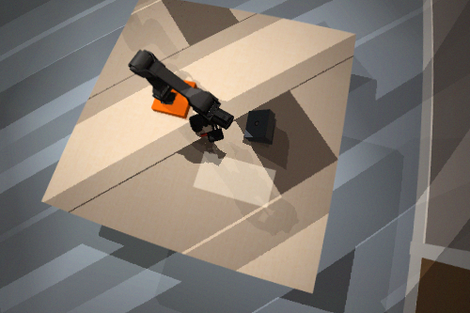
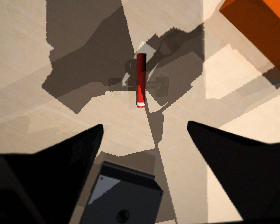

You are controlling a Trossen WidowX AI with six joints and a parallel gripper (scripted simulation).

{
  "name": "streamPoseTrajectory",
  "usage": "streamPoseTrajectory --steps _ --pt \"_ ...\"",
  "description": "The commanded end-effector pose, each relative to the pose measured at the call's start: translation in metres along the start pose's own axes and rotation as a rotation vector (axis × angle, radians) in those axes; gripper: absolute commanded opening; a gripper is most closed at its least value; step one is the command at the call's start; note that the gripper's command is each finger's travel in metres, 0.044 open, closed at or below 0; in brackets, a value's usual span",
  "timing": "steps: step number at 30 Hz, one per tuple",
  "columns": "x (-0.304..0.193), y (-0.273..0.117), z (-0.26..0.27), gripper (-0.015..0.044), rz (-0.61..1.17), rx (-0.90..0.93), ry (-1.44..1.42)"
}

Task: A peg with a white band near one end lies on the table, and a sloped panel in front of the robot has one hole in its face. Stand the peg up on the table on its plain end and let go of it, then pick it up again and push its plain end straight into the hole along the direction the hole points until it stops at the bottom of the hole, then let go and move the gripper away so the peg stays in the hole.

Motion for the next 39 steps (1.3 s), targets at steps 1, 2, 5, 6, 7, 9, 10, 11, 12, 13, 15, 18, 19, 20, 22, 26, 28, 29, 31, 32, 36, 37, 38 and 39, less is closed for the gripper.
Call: streamPoseTrajectory --steps 1,2,5,6,7,9,10,11,12,13,15,18,19,20,22,26,28,29,31,32,36,37,38,39 --pt "0.006 0.001 0.003 0.0440 -0.022 0.000 0.023" --pt "0.006 0.002 0.003 0.0440 -0.022 0.000 0.023" --pt "0.006 0.006 0.003 0.0440 -0.022 0.000 0.023" --pt "0.006 0.007 0.003 0.0440 -0.022 0.000 0.023" --pt "0.006 0.009 0.003 0.0440 -0.022 0.000 0.023" --pt "0.005 0.012 0.004 0.0440 -0.022 0.000 0.023" --pt "0.005 0.014 0.004 0.0440 -0.022 0.000 0.023" --pt "0.005 0.015 0.004 0.0440 -0.022 0.000 0.023" --pt "0.005 0.017 0.004 0.0440 -0.022 0.000 0.023" --pt "0.005 0.019 0.004 0.0440 -0.022 0.000 0.023" --pt "0.005 0.022 0.004 0.0440 -0.022 0.000 0.023" --pt "0.005 0.027 0.004 0.0440 -0.022 0.000 0.023" --pt "0.005 0.029 0.004 0.0440 -0.022 0.000 0.023" --pt "0.005 0.030 0.004 0.0440 -0.022 0.000 0.023" --pt "0.005 0.033 0.004 0.0440 -0.022 0.000 0.023" --pt "0.005 0.040 0.004 0.0440 -0.022 0.000 0.023" --pt "0.005 0.043 0.004 0.0440 -0.022 0.000 0.023" --pt "0.005 0.045 0.004 0.0440 -0.022 0.000 0.023" --pt "0.005 0.048 0.004 0.0440 -0.022 0.000 0.023" --pt "0.005 0.049 0.004 0.0440 -0.022 0.000 0.023" --pt "0.006 0.056 0.004 0.0440 -0.022 0.000 0.023" --pt "0.006 0.057 0.004 0.0440 -0.022 0.000 0.023" --pt "0.006 0.059 0.004 0.0440 -0.022 0.000 0.023" --pt "0.006 0.061 0.004 0.0440 -0.022 0.000 0.023"
Point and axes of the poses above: the point midway between the two fingers, 35 mm back from their tips, its own y axis out along the fingers, its own z axis across the jaws, x = y × z, the point moved 4 cm from there along -y, back along the fingers, and after that the axes turned 13 degrees about y, right-handed, at the moved point
